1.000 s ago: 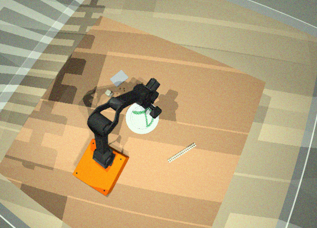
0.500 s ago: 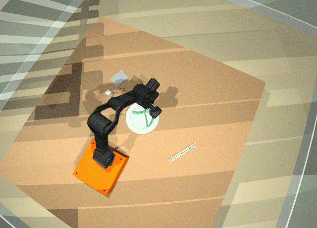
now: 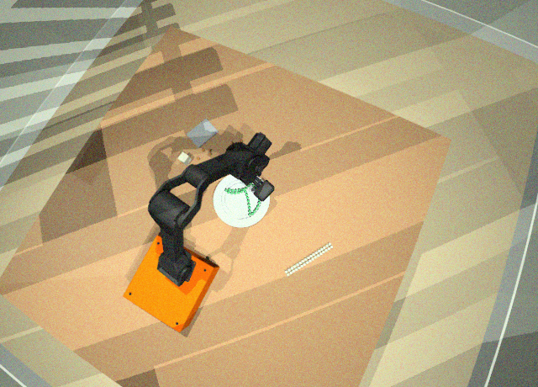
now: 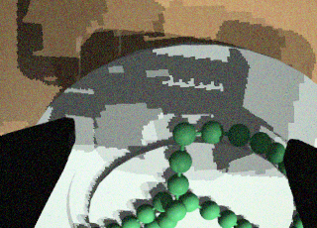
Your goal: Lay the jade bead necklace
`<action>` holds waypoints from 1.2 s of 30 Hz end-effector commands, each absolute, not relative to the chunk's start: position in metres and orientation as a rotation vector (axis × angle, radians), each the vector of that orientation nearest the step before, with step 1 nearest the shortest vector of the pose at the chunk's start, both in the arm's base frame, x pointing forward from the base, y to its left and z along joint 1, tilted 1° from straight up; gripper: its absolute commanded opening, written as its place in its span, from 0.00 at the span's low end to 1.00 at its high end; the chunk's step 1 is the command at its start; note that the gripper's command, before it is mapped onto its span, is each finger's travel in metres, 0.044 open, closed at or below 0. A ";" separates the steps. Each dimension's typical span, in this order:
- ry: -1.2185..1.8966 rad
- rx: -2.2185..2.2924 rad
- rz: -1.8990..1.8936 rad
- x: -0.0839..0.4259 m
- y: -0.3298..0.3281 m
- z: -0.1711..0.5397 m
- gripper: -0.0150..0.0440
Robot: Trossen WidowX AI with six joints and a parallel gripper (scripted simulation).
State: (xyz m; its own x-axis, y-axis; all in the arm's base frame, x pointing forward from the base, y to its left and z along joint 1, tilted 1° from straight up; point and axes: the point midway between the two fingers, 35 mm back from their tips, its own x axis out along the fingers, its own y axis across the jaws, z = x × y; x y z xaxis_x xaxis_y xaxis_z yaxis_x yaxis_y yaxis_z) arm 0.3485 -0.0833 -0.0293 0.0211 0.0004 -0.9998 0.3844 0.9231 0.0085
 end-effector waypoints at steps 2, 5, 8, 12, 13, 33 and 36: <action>1.526 0.316 -0.309 0.349 -0.083 -0.028 1.00; 1.526 0.316 -0.309 0.349 -0.083 -0.028 1.00; 1.526 0.315 -0.308 0.346 -0.082 -0.019 0.87; 1.527 0.315 -0.308 0.337 -0.079 0.002 0.69; 1.527 0.315 -0.308 0.337 -0.079 0.003 0.64; 1.520 0.313 -0.306 0.339 -0.079 -0.020 0.46; 1.522 0.313 -0.306 0.339 -0.079 -0.025 0.46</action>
State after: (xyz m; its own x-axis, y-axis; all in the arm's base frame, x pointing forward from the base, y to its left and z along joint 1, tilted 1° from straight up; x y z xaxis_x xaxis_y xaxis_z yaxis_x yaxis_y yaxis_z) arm 0.3408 -0.0799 -0.0182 0.0368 -0.0032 -0.9993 0.3830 0.9237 0.0112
